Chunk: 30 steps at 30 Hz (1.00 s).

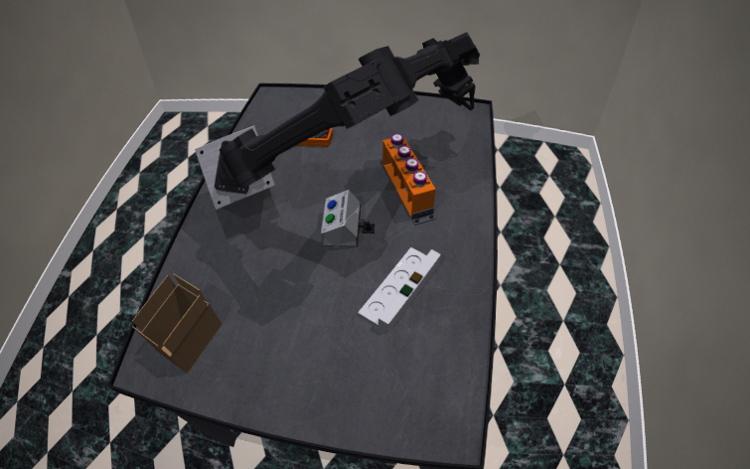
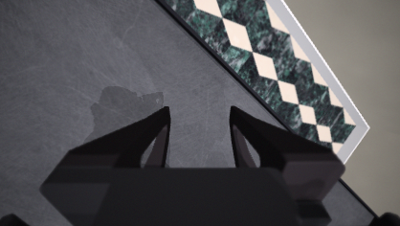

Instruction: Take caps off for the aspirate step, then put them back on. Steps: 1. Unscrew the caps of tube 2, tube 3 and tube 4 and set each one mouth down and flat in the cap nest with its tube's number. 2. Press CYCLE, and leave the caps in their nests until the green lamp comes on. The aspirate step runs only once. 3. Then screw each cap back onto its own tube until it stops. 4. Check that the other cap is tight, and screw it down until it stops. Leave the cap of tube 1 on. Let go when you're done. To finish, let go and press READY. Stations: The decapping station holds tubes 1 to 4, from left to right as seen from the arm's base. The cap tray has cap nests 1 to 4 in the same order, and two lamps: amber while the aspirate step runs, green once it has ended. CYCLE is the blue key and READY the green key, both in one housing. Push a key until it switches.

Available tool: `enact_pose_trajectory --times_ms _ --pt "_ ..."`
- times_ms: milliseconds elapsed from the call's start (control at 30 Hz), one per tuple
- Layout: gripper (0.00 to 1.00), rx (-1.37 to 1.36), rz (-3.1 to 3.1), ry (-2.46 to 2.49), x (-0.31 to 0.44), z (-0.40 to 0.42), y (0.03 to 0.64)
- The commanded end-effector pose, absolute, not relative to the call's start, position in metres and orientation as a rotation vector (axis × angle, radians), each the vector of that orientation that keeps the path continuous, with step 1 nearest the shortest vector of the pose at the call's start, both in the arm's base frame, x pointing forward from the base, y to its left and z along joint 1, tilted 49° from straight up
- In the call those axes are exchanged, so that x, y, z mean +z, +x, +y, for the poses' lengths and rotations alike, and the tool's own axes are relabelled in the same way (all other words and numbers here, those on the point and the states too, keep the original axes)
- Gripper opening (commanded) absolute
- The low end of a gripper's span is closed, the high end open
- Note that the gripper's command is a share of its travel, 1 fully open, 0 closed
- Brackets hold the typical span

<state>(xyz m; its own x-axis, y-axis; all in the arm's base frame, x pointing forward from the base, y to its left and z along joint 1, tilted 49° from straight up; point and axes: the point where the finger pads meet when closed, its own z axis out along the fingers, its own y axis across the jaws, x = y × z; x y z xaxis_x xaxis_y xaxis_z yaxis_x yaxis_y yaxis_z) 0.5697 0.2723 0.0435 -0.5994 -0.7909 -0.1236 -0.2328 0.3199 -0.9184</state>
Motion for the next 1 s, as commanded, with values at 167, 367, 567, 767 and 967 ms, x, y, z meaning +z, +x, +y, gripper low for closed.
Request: enact_pose_trajectory --times_ms 167,367,567,767,967 --pt "0.49 -1.261 2.078 -0.853 0.071 0.237 0.568" --pt "0.49 -1.255 2.112 -0.844 0.075 0.231 0.575" --pt "0.49 -1.256 2.122 -0.852 0.094 0.199 0.556" --pt "0.49 -1.243 2.188 -0.826 0.106 0.187 0.552" --pt "0.49 -1.252 2.234 -0.840 0.109 0.159 0.533"
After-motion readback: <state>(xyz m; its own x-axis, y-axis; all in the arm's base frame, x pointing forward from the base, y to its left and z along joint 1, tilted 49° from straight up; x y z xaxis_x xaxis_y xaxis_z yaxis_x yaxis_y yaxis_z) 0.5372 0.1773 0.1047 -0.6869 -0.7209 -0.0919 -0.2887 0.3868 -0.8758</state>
